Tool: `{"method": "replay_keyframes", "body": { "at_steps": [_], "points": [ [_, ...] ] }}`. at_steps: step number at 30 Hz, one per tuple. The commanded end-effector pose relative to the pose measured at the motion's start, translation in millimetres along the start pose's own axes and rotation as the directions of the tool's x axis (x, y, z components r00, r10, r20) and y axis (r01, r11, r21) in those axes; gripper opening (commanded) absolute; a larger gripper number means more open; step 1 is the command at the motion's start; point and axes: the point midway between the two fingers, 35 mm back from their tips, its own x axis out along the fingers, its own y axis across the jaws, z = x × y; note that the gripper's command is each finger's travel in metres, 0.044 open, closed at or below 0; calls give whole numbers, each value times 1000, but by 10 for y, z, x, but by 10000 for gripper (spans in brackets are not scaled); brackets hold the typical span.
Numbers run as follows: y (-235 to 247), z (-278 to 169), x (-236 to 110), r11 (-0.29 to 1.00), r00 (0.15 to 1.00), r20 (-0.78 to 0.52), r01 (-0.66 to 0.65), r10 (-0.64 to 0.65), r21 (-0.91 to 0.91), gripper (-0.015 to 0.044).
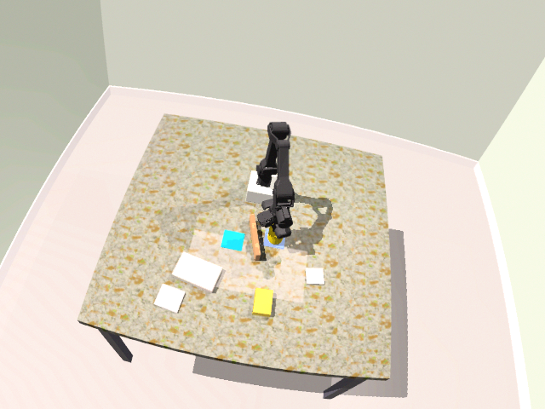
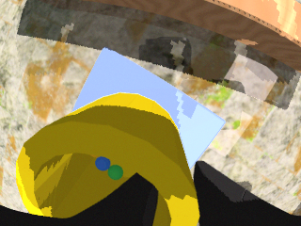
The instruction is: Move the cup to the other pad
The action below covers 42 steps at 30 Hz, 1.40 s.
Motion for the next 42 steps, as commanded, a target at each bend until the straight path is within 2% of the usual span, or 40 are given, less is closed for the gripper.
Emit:
{"method": "replay_keyframes", "body": {
  "at_steps": [1,9,14,31,42],
  "points": [
    [3,0,-4,1000,1000,0,-1,1,0,60],
    [3,0,-4,1000,1000,0,-1,1,0,0],
    [16,4,-93,1000,1000,-1,-1,1,0,0],
    [-3,13,-732,1000,1000,-5,-1,1,-1,0],
    [-24,17,-719,1000,1000,-1,4,-4,2,0]
  ]
}}
